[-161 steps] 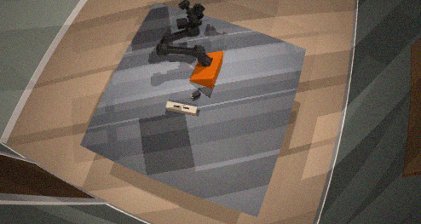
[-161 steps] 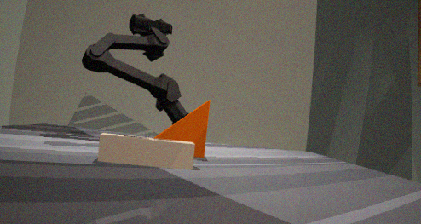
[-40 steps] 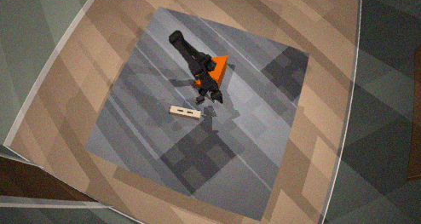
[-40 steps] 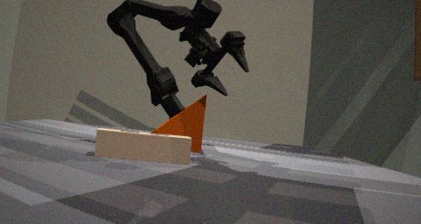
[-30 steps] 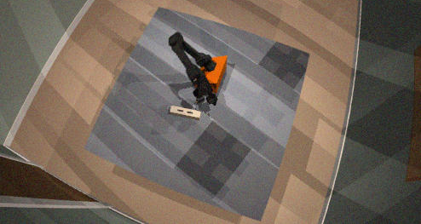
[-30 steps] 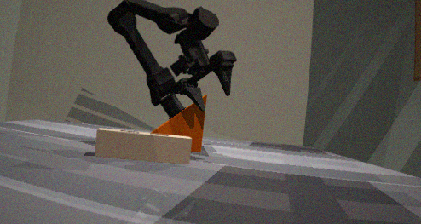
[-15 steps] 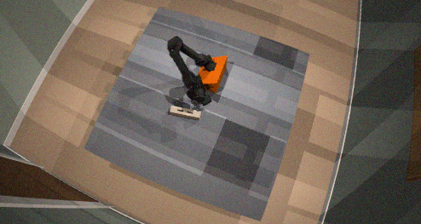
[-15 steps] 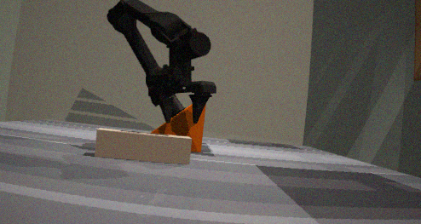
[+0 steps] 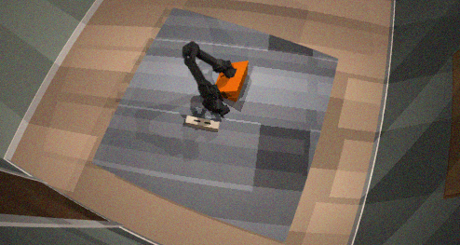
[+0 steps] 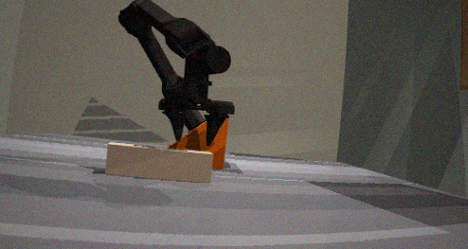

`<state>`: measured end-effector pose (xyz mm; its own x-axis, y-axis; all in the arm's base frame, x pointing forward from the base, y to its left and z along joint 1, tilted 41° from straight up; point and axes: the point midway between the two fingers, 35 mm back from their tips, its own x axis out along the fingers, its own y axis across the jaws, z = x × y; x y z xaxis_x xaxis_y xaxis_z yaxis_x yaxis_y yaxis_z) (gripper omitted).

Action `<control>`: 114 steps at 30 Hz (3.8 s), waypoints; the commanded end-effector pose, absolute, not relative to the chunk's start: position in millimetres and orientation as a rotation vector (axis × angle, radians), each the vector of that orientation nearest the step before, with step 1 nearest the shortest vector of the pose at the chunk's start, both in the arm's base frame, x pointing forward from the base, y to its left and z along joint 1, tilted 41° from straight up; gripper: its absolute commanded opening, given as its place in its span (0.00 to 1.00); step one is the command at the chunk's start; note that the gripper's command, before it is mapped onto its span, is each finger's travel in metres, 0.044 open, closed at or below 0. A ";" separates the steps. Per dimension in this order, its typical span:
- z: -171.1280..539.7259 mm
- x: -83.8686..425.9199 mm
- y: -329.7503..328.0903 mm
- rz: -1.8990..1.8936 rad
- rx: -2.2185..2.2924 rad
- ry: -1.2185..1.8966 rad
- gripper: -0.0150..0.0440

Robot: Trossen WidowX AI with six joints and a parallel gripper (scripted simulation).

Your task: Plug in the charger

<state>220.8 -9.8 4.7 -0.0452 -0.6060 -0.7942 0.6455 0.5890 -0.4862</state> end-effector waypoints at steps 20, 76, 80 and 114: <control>-21.9 219.0 -31.6 -1.017 0.026 1.267 1.00; 3.0 217.2 -7.9 -1.006 0.012 1.276 0.25; 2.6 218.0 -11.1 -0.981 -0.022 1.296 0.25; -0.4 222.1 -41.0 -0.742 -0.328 1.462 0.25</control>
<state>222.5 -38.0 -0.2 -0.0586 -0.6263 -0.7774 0.2803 0.7371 -0.6150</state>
